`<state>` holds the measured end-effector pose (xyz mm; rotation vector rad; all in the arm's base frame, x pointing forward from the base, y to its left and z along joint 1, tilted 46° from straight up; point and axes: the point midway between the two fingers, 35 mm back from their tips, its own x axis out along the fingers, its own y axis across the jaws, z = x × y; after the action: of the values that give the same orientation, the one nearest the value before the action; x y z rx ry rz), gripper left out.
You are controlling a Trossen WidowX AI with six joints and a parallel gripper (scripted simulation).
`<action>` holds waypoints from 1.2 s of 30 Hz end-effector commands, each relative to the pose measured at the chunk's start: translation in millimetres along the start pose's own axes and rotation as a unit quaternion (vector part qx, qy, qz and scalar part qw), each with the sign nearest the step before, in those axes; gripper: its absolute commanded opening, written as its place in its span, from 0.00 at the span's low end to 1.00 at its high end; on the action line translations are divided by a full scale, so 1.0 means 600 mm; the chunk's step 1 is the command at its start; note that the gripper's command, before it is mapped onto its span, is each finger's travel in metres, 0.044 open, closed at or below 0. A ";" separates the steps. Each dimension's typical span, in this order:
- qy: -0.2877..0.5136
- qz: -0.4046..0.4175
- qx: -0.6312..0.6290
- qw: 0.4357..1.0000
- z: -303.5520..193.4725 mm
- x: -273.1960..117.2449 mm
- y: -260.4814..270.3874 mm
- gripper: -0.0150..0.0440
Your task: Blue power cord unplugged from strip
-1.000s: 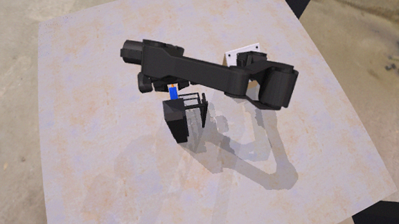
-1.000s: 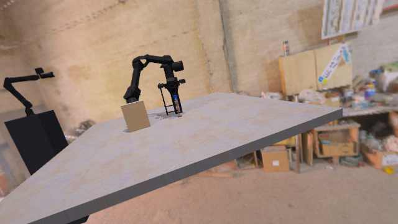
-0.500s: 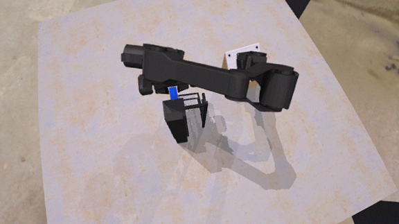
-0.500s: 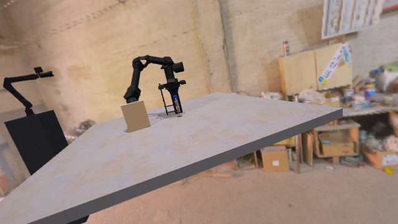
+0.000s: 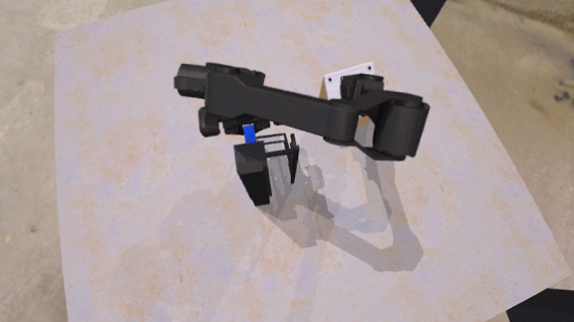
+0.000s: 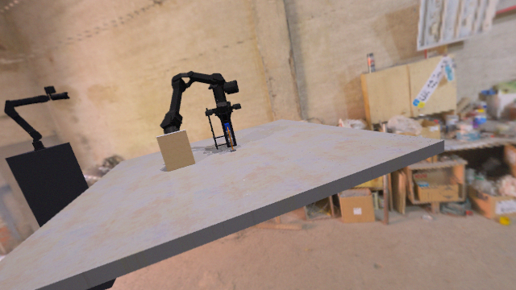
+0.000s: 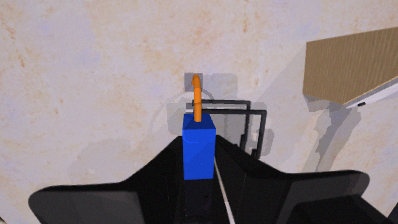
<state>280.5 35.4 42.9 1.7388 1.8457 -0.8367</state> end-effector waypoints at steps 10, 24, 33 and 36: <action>-0.002 0.002 0.001 1.000 0.034 -0.003 0.003 0.25; 0.001 0.002 0.004 1.000 0.037 0.000 0.000 0.61; -0.001 0.003 0.004 1.000 0.076 -0.008 0.002 1.00; -0.001 0.003 0.004 1.000 0.129 -0.019 0.000 1.00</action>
<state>278.2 -2.2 11.1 1.7384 1.8437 -0.8380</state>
